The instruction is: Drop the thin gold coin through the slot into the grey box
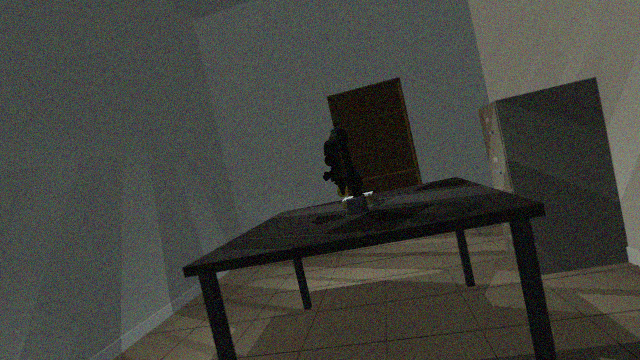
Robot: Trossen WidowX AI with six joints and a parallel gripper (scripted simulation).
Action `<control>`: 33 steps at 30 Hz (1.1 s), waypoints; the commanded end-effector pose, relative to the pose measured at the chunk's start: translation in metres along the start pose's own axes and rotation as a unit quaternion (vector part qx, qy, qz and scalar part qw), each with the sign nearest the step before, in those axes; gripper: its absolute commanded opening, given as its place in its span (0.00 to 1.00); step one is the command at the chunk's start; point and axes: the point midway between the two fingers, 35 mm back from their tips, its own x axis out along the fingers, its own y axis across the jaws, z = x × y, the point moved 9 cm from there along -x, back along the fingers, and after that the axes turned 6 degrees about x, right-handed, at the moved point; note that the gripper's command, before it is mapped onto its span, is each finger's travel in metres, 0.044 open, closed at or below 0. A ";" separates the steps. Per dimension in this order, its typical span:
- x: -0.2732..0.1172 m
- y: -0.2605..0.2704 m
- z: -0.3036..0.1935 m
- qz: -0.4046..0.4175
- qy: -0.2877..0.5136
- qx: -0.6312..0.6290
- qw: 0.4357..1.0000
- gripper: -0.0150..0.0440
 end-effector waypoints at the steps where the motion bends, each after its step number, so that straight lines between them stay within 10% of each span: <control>1: -0.002 -0.003 -0.008 0.003 -0.002 0.003 1.000 0.25; 33: 0.003 -0.026 -0.058 -0.002 0.002 -0.001 1.000 0.25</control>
